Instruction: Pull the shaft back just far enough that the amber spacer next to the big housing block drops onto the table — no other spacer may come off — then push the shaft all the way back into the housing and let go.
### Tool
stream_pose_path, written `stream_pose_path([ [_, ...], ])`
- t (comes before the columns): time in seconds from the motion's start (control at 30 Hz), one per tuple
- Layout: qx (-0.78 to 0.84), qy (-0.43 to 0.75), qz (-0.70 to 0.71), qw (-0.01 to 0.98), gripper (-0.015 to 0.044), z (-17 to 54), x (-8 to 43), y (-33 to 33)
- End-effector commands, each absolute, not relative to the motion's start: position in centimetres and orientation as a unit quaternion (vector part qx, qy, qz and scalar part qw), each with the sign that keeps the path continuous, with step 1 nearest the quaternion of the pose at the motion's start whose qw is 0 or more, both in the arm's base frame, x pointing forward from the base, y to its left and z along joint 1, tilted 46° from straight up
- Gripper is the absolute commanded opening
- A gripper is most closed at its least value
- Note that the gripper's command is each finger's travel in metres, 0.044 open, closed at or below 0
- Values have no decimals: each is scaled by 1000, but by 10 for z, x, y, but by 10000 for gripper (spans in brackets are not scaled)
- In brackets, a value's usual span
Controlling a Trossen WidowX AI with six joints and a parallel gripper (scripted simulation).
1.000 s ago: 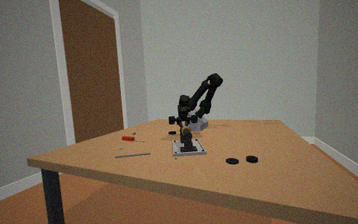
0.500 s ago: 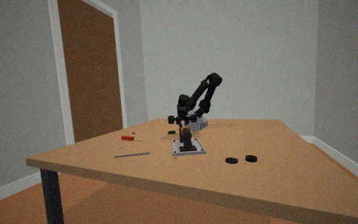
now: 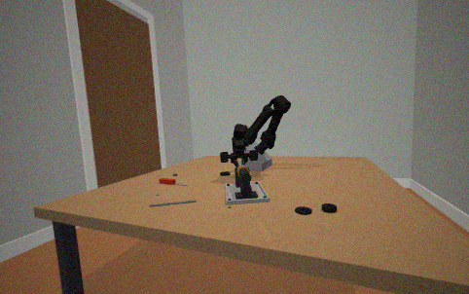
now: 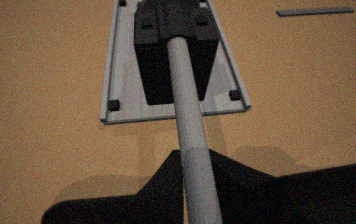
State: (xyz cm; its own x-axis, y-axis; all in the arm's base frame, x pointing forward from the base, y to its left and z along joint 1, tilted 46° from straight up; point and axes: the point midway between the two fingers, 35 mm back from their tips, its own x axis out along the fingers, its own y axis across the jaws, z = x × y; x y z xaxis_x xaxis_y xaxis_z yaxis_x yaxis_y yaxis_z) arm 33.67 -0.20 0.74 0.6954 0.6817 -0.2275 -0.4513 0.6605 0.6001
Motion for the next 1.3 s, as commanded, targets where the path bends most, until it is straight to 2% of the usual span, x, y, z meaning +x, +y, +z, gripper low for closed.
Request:
stream_pose_path([
  [0.0,257,221,322,884,0,7,336,-2],
  [1.27,257,221,322,884,0,5,331,-4],
])
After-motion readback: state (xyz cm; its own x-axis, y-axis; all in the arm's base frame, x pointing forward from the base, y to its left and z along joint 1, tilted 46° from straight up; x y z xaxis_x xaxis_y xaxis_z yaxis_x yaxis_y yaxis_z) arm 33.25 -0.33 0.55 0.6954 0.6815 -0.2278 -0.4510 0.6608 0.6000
